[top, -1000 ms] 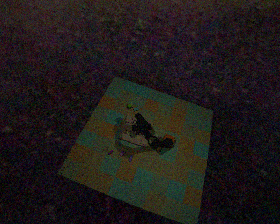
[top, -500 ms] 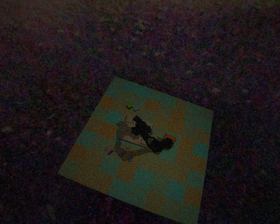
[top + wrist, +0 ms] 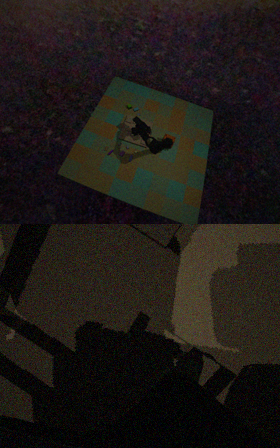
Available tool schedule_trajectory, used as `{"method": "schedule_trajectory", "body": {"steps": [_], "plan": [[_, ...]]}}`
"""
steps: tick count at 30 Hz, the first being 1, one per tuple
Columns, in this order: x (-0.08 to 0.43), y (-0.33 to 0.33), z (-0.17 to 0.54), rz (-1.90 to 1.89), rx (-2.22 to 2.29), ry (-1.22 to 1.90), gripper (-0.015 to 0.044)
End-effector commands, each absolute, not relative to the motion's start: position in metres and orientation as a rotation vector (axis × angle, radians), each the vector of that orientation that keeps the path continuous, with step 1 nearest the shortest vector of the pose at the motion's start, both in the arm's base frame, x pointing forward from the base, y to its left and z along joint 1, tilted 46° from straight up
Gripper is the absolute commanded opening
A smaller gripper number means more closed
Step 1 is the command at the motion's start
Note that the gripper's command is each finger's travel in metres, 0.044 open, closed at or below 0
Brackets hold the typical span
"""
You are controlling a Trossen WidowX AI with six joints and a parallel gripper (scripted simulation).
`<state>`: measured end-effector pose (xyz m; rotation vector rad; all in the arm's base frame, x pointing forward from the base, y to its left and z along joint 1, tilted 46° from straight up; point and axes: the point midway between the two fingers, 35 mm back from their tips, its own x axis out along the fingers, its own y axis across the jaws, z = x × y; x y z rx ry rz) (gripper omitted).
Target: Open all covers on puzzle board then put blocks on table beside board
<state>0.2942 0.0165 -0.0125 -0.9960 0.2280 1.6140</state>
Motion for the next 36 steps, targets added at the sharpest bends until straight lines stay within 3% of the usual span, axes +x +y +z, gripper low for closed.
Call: {"method": "schedule_trajectory", "body": {"steps": [1,10,26,36], "plan": [[0.293,0.0161,-0.0149,1.611,-0.99,0.228,0.0],[0.2888,0.0128,-0.0214,1.598,-0.953,0.266,0.0],[0.2869,0.0123,-0.022,0.993,0.157,1.179,0.0],[0.2855,0.0128,-0.0216,0.789,0.423,1.34,0.0]]}}
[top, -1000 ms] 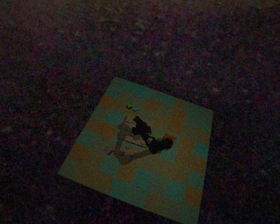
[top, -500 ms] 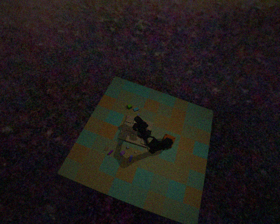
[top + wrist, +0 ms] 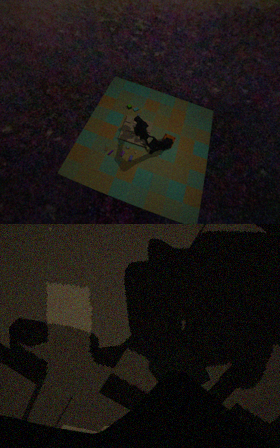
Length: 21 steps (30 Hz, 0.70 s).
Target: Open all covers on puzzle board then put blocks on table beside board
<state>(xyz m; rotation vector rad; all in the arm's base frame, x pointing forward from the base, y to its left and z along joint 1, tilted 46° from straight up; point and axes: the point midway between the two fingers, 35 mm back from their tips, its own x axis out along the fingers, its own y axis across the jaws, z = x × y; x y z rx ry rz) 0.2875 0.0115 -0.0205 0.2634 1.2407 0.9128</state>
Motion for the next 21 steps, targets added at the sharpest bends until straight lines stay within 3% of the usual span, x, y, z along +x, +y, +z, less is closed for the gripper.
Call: {"method": "schedule_trajectory", "body": {"steps": [1,13,14,21], "plan": [[0.2853,0.013,-0.0214,0.736,0.487,1.375,0.0],[0.2853,0.015,-0.0193,0.135,1.122,1.648,0.0],[0.2862,0.0122,-0.0193,0.337,0.926,1.574,0.0],[0.2879,0.0071,-0.0156,0.115,1.14,1.65,0.0]]}}
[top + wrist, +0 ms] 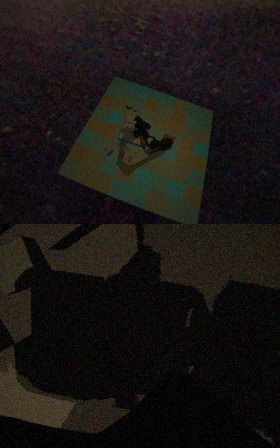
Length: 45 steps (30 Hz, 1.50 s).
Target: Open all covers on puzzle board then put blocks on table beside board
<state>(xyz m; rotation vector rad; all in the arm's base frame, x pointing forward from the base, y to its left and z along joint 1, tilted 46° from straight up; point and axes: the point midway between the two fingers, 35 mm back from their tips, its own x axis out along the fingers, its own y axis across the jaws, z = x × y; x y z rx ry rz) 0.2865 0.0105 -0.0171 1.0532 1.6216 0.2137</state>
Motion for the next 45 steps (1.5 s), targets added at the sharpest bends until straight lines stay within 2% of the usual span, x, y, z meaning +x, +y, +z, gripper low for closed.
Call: {"method": "schedule_trajectory", "body": {"steps": [1,7,45], "plan": [[0.2883,0.006,-0.0149,0.069,1.183,1.663,0.0],[0.2896,0.0013,-0.0115,-0.149,1.371,1.71,0.0],[0.2897,0.0059,-0.0162,-0.145,1.371,1.709,0.0]]}}
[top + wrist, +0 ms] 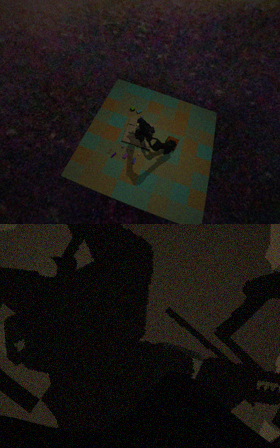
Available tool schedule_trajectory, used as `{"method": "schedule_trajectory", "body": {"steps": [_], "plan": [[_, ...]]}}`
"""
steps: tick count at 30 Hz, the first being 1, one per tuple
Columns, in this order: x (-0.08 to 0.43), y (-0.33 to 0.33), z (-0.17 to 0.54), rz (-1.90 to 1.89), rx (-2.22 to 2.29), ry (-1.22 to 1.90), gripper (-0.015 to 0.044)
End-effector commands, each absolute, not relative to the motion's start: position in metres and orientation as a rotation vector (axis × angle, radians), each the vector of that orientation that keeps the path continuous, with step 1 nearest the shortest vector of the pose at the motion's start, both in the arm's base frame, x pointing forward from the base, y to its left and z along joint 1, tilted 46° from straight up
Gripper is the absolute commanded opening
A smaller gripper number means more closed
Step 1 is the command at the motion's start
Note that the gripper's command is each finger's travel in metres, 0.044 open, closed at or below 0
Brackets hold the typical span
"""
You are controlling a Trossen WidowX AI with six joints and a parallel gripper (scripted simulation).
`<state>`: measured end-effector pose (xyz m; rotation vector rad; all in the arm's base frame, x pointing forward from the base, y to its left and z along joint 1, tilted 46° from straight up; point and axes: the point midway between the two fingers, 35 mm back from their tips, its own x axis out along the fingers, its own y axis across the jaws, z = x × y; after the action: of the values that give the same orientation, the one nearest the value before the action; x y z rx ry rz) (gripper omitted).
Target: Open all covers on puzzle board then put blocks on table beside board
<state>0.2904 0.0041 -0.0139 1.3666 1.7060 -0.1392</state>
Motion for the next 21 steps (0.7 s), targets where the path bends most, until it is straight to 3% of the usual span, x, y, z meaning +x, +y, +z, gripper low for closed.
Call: {"method": "schedule_trajectory", "body": {"steps": [1,21], "plan": [[0.2897,0.0065,-0.0169,-0.145,1.371,1.709,0.0],[0.288,0.0135,-0.0207,-0.148,1.372,1.711,0.0]]}}
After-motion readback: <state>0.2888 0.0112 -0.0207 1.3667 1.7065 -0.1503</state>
